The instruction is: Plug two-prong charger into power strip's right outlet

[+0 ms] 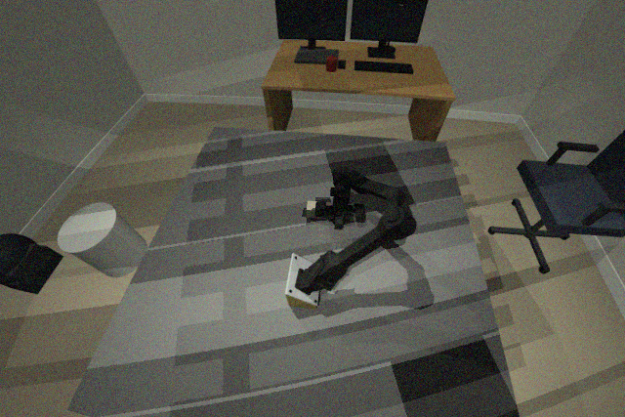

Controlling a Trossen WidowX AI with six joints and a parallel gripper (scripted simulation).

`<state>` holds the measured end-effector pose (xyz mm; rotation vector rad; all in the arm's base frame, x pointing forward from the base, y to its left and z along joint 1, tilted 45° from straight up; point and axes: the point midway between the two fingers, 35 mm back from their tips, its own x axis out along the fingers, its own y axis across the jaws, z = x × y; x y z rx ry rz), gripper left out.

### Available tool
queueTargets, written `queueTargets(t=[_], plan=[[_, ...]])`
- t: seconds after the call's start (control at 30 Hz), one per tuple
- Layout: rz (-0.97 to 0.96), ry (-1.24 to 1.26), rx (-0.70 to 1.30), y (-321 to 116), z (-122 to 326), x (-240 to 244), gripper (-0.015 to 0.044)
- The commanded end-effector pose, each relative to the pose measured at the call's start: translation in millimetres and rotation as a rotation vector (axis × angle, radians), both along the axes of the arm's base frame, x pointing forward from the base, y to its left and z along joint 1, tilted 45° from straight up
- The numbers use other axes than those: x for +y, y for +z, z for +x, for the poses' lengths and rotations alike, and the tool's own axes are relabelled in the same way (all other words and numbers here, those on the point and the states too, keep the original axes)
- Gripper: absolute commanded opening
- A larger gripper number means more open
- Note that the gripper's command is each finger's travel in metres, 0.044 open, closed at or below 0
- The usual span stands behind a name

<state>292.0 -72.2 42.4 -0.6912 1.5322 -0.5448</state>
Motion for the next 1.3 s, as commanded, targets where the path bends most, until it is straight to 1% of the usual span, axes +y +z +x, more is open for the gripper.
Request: queueTargets(t=[0.0, 1.27], plan=[[0.003, 0.0, -0.038, 2.2, 11.7, 1.3, 0.0], [0.003, 0.0, -0.038, 3.9, 7.6, 2.2, 0.0]])
